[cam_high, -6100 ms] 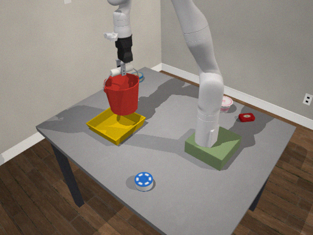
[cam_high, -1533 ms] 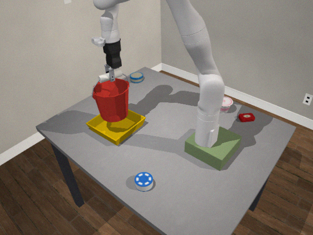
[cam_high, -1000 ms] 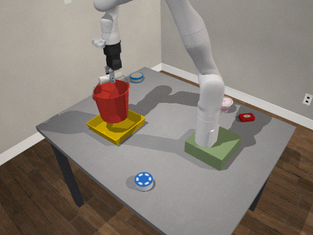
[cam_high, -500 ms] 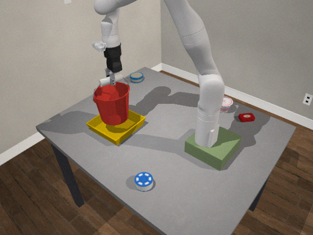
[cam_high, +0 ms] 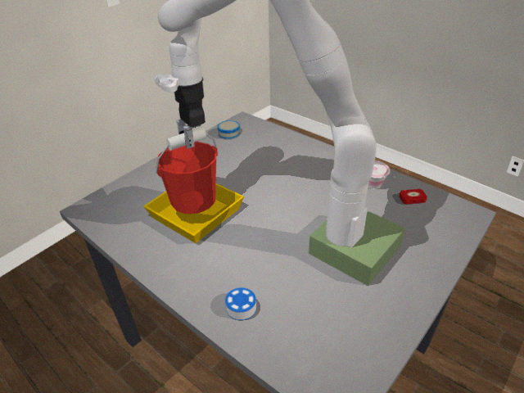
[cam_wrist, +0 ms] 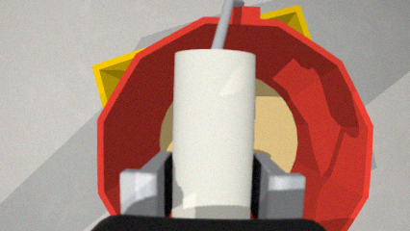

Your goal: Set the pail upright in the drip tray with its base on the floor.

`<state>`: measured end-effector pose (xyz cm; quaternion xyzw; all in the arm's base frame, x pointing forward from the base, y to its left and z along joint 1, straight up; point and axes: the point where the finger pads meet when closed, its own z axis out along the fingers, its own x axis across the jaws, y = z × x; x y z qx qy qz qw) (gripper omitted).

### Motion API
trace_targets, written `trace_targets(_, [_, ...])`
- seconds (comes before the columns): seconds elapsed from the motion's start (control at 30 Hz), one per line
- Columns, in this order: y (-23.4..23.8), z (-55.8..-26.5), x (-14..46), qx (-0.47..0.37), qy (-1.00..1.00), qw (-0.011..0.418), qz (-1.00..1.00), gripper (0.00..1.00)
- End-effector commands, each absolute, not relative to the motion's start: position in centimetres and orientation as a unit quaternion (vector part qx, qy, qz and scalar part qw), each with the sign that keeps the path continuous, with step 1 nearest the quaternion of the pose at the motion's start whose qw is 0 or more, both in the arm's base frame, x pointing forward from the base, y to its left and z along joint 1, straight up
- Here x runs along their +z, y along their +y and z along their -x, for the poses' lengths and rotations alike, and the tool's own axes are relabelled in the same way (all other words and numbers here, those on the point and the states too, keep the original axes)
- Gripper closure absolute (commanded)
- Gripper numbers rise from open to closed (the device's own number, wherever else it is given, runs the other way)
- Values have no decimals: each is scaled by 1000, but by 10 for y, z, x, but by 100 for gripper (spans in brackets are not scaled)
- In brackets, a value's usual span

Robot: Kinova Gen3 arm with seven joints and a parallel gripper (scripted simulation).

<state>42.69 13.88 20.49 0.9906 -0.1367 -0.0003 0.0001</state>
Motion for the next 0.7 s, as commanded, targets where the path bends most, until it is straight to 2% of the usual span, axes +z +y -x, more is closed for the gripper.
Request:
trace_targets(0.0, [139,-427,201,1,-137,-1,-991,100])
trace_targets(0.67, [139,-427,179,1,-137,-1,-991,100])
